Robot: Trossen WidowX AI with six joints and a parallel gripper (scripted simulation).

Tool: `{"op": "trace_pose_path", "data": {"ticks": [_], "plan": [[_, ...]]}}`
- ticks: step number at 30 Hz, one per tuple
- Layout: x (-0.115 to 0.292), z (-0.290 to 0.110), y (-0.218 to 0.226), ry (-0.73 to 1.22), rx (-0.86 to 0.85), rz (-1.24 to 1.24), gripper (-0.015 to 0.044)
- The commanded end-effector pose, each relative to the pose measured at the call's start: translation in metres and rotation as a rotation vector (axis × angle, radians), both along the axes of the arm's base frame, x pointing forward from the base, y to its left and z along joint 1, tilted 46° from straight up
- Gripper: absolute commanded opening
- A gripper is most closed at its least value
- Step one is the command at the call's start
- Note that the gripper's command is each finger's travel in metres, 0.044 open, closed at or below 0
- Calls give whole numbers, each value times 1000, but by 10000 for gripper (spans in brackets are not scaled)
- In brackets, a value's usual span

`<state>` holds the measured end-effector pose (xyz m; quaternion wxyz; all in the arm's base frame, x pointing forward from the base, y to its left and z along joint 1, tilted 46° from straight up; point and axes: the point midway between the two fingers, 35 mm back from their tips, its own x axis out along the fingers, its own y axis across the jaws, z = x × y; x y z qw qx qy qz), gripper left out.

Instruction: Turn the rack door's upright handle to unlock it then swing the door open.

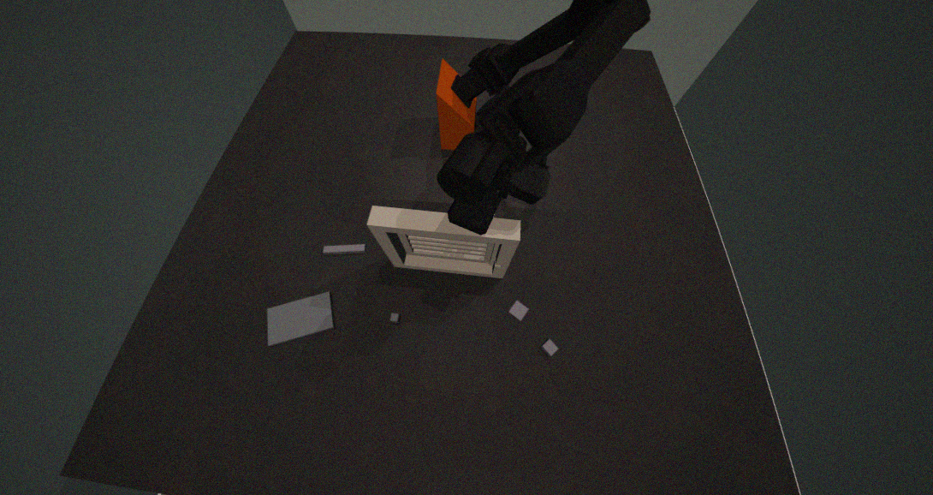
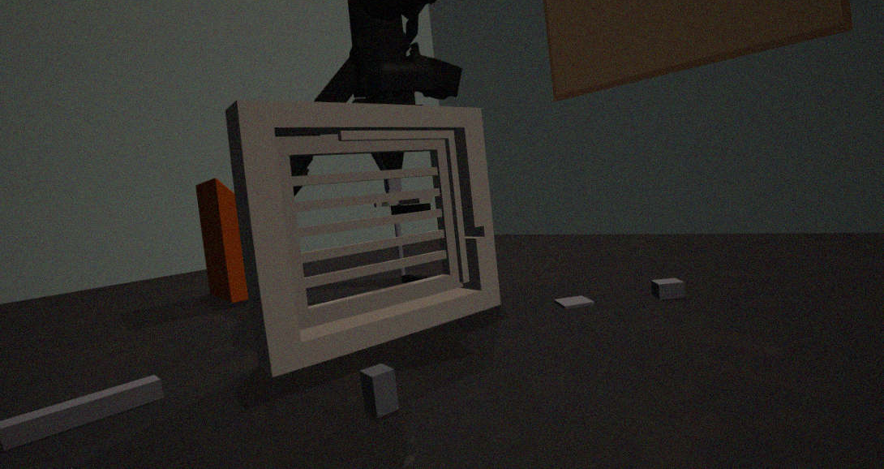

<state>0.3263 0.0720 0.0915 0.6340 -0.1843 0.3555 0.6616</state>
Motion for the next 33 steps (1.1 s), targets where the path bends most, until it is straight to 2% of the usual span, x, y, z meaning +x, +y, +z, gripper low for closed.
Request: {"op": "trace_pose_path", "data": {"ticks": [1, 11, 23, 33], "plan": [[0, -1, 0, -144, 26, 142, 8], [0, -1, 0, -468, 85, 461, 8], [0, -1, 0, -474, 86, 466, 8], [0, -1, 0, -474, 86, 466, 271]]}}
